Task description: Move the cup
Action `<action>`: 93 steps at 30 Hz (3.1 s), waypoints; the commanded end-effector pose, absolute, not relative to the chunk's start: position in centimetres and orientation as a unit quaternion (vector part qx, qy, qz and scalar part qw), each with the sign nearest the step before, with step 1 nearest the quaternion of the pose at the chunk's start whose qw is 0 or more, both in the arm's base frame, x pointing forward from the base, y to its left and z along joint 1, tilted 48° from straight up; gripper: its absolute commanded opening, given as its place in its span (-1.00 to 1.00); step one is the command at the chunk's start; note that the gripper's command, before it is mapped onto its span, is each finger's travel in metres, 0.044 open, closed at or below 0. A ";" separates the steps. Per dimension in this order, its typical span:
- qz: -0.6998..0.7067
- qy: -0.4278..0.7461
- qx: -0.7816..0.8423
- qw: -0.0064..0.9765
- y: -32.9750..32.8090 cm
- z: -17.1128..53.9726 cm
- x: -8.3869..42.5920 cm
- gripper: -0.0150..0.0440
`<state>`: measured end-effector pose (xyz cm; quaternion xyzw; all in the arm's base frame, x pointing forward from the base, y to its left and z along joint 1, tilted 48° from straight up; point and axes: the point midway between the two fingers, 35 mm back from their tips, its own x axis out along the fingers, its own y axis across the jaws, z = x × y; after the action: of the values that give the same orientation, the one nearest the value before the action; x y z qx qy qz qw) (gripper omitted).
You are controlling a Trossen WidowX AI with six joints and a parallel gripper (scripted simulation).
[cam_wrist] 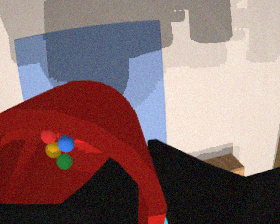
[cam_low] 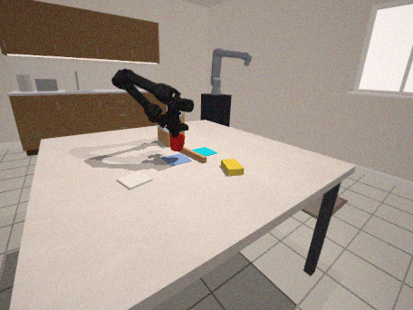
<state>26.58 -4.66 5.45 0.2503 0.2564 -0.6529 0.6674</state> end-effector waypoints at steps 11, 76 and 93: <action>-0.653 0.256 0.256 0.665 -2.3 3.1 26.4 -0.49; -0.652 0.258 0.259 0.664 7.2 -7.0 24.7 -0.49; -0.652 0.257 0.259 0.664 5.2 -9.0 24.8 -0.49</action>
<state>25.07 5.87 -8.61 0.2656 0.2572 -0.6514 0.6626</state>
